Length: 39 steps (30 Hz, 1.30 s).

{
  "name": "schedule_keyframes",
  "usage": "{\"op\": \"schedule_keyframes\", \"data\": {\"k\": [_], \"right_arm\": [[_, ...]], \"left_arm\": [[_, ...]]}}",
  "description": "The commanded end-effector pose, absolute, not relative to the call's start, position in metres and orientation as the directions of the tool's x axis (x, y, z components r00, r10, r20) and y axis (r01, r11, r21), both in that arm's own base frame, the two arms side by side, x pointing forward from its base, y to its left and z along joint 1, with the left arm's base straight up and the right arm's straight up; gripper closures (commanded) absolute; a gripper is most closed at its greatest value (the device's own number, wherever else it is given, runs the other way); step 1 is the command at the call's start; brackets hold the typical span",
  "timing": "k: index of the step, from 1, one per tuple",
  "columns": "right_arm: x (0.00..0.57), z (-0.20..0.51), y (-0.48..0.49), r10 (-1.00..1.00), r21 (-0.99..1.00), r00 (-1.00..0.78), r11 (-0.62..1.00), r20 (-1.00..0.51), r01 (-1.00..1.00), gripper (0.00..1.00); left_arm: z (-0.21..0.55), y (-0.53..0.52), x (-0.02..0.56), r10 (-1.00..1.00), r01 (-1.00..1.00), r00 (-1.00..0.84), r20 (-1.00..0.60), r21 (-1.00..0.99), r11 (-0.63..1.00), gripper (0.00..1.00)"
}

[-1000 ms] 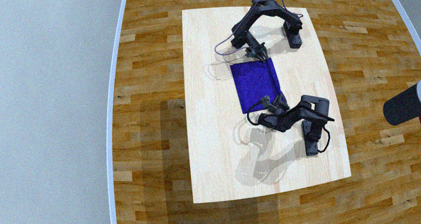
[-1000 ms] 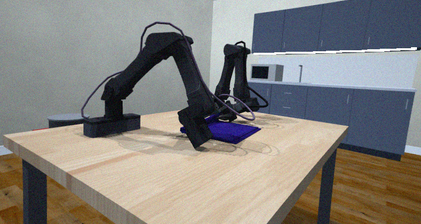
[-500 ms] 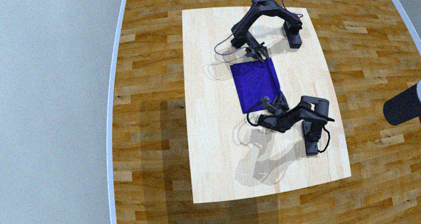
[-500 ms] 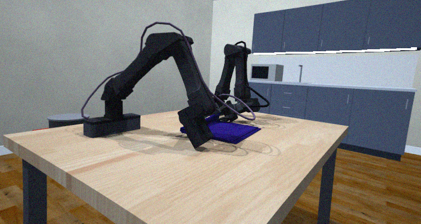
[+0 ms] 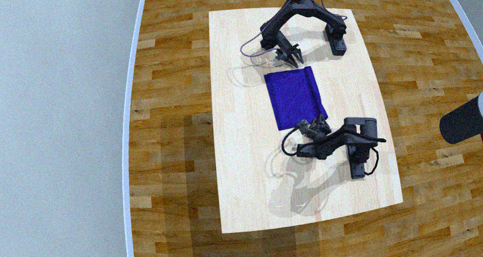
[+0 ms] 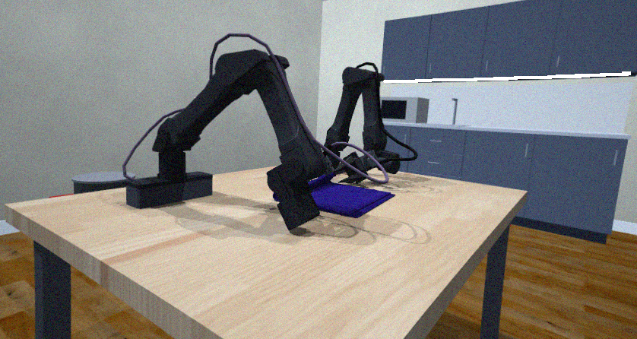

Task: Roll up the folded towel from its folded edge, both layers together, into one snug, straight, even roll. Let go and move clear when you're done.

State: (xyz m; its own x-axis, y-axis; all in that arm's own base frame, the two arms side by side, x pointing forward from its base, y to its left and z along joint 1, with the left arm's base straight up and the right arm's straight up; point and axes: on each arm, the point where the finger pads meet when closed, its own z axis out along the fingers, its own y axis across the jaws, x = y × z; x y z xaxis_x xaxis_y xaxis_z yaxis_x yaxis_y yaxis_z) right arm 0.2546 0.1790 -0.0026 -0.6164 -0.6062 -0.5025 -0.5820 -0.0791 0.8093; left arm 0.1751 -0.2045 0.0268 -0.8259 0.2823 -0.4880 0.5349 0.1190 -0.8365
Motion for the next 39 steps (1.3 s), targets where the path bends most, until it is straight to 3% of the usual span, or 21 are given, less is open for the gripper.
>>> {"op": "schedule_keyframes", "data": {"k": [1,10,21,28,39], "right_arm": [[0.255,-0.010,0.173,-0.604,0.819,-0.623,-0.089,-0.497,-0.567,0.57],[0.248,0.000,0.172,-0.643,0.691,-0.491,-0.085,-0.588,-0.718,0.57],[0.230,0.032,0.169,-0.741,0.148,-0.002,-0.132,-0.672,-0.980,0.57],[0.225,0.039,0.168,-0.756,0.005,0.115,-0.155,-0.644,-0.988,0.57],[0.225,0.040,0.168,-0.757,0.000,0.119,-0.156,-0.643,-0.988,0.57]], "left_arm": [[0.027,-0.198,0.177,0.371,0.565,-0.785,-0.497,-0.819,0.099,0.61],[0.037,-0.199,0.171,0.450,0.707,-0.672,-0.588,-0.691,0.151,0.61],[0.069,-0.202,0.152,0.700,0.970,-0.241,-0.672,-0.148,0.192,0.61],[0.076,-0.203,0.147,0.753,0.985,-0.135,-0.644,-0.005,0.173,0.61],[0.077,-0.203,0.147,0.755,0.985,-0.132,-0.643,0.000,0.172,0.61]]}}
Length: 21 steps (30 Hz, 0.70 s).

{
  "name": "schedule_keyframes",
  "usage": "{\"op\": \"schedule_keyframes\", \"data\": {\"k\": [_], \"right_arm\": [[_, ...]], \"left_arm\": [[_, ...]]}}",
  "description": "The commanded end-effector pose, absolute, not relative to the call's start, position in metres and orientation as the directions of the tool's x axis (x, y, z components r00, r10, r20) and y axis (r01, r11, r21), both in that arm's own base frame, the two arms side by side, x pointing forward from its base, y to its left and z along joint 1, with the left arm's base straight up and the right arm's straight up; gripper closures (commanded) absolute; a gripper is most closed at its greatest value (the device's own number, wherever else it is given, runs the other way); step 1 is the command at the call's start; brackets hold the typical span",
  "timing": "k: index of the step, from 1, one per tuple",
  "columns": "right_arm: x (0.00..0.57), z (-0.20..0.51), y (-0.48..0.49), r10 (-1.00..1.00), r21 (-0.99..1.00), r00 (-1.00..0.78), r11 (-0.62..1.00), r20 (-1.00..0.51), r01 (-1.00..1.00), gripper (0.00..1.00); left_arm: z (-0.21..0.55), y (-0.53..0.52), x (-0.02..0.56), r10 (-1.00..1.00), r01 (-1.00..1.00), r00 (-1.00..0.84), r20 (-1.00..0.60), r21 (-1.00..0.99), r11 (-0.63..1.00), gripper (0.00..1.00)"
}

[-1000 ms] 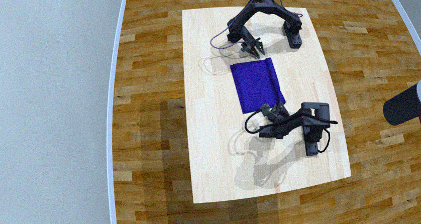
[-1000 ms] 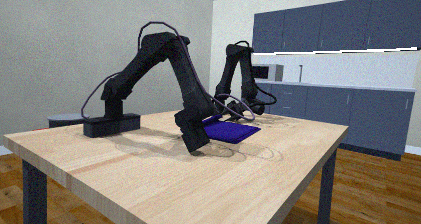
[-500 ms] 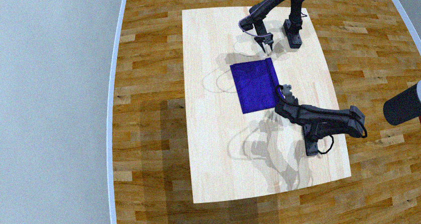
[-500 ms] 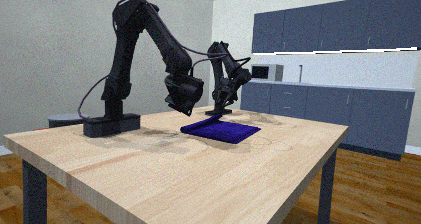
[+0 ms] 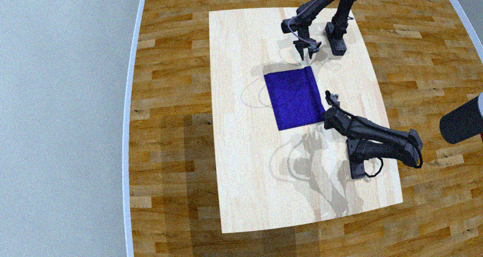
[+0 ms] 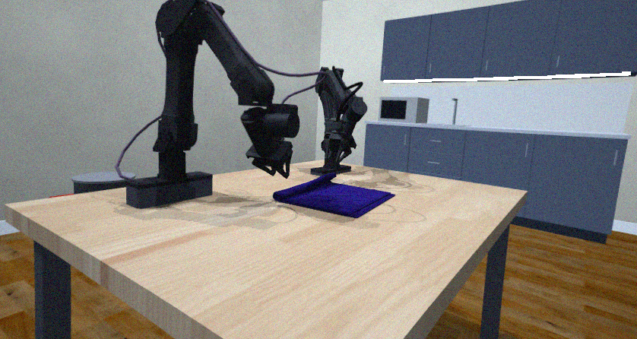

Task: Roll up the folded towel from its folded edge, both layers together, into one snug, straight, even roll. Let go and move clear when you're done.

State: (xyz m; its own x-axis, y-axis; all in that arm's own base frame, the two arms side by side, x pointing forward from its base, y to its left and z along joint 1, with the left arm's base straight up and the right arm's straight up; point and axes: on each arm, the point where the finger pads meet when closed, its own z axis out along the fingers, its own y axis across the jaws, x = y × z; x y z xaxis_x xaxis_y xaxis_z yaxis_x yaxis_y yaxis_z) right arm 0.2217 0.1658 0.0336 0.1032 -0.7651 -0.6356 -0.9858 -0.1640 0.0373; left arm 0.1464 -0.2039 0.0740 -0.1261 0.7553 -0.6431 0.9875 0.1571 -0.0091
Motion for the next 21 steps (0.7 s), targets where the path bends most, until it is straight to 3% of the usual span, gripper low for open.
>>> {"op": "schedule_keyframes", "data": {"k": [1,11,21], "right_arm": [[0.2249,0.0395,0.1684,-0.757,0.000,0.119,-0.156,-0.643,-0.988,0.57],[0.2254,0.0327,0.1656,-0.768,0.024,0.108,-0.158,-0.632,-0.987,0.58],[0.2239,0.0335,0.1692,-0.766,0.001,0.119,-0.155,-0.632,-0.988,0.50]], "left_arm": [[0.0765,-0.2033,0.1472,0.755,0.985,-0.132,-0.643,0.000,0.172,0.61],[0.0728,-0.2020,0.1486,0.761,0.985,-0.135,-0.635,-0.003,0.172,0.61],[0.0734,-0.2042,0.1485,0.763,0.986,-0.119,-0.636,0.018,0.168,0.53]]}}
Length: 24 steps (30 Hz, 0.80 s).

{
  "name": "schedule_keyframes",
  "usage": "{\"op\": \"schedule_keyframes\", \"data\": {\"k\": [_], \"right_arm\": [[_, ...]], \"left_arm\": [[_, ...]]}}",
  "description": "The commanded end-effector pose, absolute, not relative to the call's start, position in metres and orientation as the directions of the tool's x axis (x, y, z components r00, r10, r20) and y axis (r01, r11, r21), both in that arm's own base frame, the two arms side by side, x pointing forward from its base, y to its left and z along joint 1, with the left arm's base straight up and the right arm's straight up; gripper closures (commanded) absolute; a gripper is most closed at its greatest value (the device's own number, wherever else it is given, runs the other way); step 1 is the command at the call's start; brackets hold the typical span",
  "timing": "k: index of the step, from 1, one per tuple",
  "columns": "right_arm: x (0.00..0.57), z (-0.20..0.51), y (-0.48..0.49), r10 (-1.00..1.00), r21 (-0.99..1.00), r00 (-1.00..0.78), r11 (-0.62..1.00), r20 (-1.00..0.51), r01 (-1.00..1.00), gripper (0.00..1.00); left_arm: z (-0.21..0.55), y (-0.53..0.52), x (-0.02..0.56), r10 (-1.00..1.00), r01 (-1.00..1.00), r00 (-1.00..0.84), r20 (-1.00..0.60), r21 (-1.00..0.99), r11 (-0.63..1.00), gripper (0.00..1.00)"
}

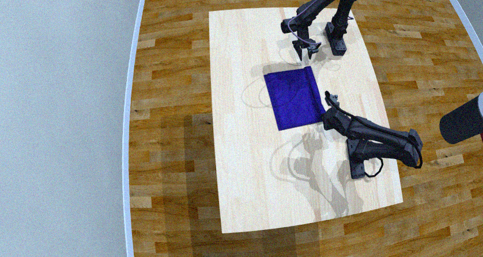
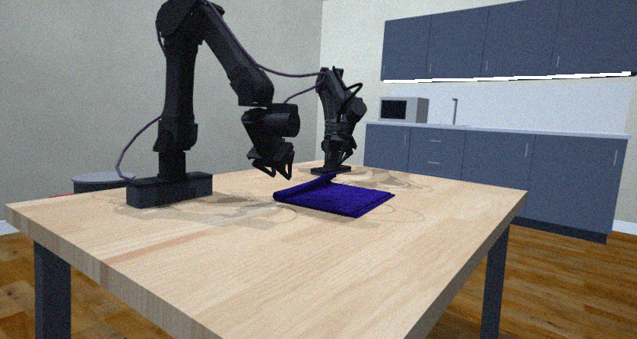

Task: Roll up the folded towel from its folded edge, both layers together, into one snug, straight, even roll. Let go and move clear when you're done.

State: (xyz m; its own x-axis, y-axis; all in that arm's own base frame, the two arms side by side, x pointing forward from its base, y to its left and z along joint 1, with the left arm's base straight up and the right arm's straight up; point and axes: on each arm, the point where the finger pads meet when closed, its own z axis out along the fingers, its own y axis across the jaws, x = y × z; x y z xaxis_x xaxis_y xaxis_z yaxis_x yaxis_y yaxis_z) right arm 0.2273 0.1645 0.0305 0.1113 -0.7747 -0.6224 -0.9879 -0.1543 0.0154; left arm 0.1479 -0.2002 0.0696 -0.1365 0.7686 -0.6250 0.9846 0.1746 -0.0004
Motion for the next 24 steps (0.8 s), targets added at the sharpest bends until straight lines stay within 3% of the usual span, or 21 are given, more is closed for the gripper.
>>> {"op": "schedule_keyframes", "data": {"k": [1,24], "right_arm": [[0.224,0.034,0.170,-0.765,-0.004,0.122,-0.154,-0.632,-0.988,0.49],[0.212,0.040,0.197,-0.752,-0.171,0.206,-0.125,-0.626,-0.977,0.29]], "left_arm": [[0.074,-0.205,0.149,0.763,0.986,-0.115,-0.636,0.022,0.167,0.52],[0.078,-0.222,0.148,0.776,0.974,0.007,-0.631,0.180,0.138,0.31]]}}
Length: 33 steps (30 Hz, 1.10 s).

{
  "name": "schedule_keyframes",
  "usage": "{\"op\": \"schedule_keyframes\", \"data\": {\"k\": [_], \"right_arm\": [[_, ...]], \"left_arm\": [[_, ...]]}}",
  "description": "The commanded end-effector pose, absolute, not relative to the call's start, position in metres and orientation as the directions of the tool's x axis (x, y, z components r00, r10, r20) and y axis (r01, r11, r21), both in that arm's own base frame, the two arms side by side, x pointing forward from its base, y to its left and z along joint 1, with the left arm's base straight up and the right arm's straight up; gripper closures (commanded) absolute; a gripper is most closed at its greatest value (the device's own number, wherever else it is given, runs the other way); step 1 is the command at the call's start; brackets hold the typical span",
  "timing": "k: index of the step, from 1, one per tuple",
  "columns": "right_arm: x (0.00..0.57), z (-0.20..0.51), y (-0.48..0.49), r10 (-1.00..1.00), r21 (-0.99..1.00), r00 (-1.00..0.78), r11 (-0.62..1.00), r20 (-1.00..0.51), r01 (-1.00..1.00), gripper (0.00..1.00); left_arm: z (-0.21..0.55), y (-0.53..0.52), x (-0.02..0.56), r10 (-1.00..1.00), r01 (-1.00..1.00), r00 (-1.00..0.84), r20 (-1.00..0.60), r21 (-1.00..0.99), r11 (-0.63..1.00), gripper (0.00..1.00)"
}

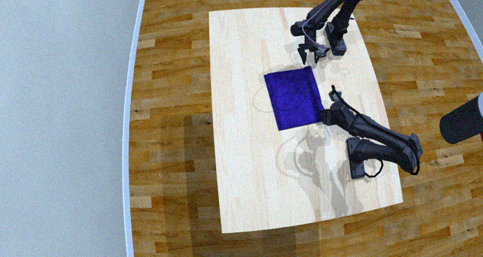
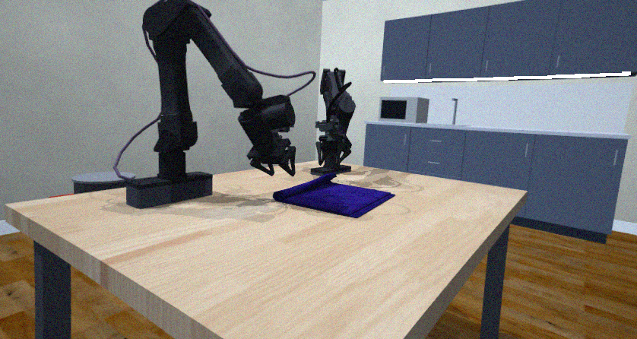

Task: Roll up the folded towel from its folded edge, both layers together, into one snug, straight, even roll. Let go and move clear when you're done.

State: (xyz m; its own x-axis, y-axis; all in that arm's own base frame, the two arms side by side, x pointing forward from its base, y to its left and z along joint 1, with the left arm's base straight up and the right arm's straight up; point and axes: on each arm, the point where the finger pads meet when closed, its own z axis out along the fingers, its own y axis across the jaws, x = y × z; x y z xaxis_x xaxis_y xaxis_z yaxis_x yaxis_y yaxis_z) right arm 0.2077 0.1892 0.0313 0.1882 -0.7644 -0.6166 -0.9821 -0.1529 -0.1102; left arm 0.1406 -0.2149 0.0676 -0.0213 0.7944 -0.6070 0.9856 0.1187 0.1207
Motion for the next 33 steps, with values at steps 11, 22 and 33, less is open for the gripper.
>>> {"op": "schedule_keyframes", "data": {"k": [11,22,33], "right_arm": [[0.207,0.043,0.210,-0.747,-0.250,0.245,-0.109,-0.618,-0.962,0.21],[0.202,0.045,0.221,-0.743,-0.321,0.281,-0.095,-0.608,-0.942,0.11],[0.201,0.046,0.225,-0.741,-0.342,0.292,-0.090,-0.604,-0.935,0.02]], "left_arm": [[0.080,-0.230,0.148,0.781,0.959,0.064,-0.621,0.255,0.123,0.22],[0.082,-0.237,0.148,0.785,0.940,0.117,-0.609,0.322,0.110,0.11],[0.083,-0.239,0.148,0.786,0.934,0.133,-0.604,0.342,0.105,0.02]]}}
